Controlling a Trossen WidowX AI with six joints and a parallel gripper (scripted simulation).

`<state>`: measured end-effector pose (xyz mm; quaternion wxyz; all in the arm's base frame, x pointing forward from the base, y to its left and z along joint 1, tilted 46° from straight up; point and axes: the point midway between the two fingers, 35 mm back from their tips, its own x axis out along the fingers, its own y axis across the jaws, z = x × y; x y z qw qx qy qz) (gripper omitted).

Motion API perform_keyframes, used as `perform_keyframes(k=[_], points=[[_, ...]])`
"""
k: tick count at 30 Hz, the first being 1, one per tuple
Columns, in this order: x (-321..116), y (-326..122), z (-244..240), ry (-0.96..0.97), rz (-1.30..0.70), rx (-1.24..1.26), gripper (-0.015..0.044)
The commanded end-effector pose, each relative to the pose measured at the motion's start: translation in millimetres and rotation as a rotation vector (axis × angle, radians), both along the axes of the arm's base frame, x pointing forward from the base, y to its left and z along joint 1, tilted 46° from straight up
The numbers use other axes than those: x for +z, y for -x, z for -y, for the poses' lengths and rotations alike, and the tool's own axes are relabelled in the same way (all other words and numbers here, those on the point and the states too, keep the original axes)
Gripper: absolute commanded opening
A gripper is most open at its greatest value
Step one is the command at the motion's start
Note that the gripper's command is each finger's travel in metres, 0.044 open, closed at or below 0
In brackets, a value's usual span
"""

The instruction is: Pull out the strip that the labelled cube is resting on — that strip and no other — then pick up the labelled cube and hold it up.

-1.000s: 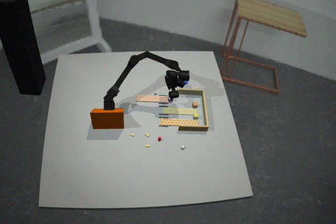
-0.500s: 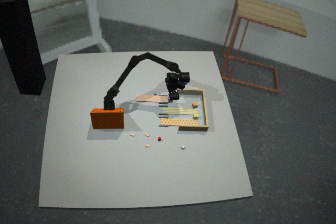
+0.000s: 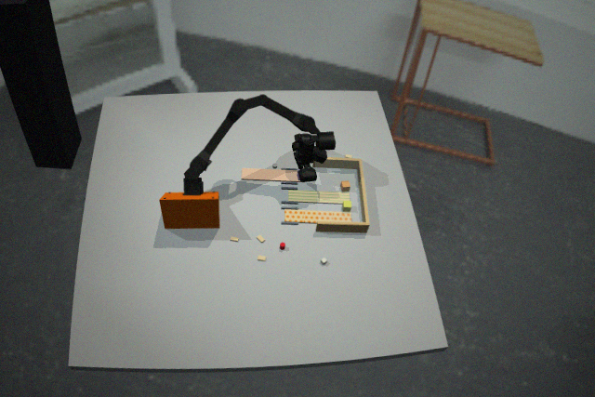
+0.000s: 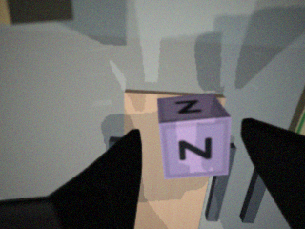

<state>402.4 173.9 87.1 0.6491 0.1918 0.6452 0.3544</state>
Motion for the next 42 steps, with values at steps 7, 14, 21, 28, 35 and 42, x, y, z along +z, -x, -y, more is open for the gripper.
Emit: perform_keyframes(k=[7,14,21,28,35,42], points=[[-5.1,1.3,-5.3,0.000,-0.001,0.001,0.0198],[-5.1,1.3,-5.3,0.000,-0.001,0.001,0.0112],[-2.3,9.3,4.7,0.001,-0.002,0.000,0.0000],[4.5,34.2,30.9,0.002,-0.007,-0.002,0.0000],[8.0,52.1,46.2,0.001,-0.010,-0.003,0.0000],[2.8,72.0,55.7,0.003,-0.012,-0.003,0.0000]])
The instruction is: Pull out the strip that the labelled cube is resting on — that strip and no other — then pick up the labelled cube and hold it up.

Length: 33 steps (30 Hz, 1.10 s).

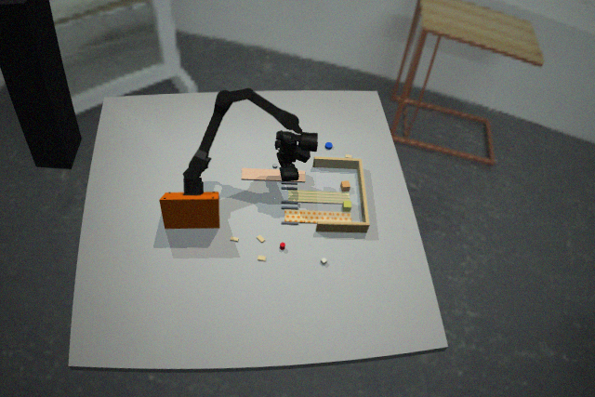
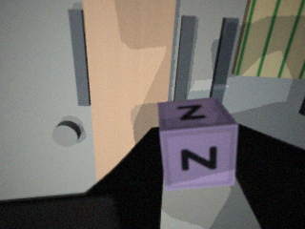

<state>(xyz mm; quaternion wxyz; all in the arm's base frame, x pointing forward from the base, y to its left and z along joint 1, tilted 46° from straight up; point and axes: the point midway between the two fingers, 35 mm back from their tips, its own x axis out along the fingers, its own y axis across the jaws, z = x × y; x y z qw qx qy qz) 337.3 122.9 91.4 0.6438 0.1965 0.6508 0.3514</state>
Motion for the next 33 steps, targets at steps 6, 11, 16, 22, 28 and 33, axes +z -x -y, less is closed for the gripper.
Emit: perform_keyframes(k=[6,11,16,22,28,33], points=[[-7.0,26.9,12.8,0.004,0.006,0.001,0.0000],[-11.9,44.2,18.8,0.004,0.004,0.001,0.0000],[-16.5,59.6,23.5,0.004,0.003,0.001,0.0000],[-2.3,57.6,38.6,0.006,0.003,0.001,0.0000],[8.3,56.7,49.2,0.005,0.003,0.001,0.0000],[8.3,56.7,49.2,0.005,0.003,0.001,0.0000]])
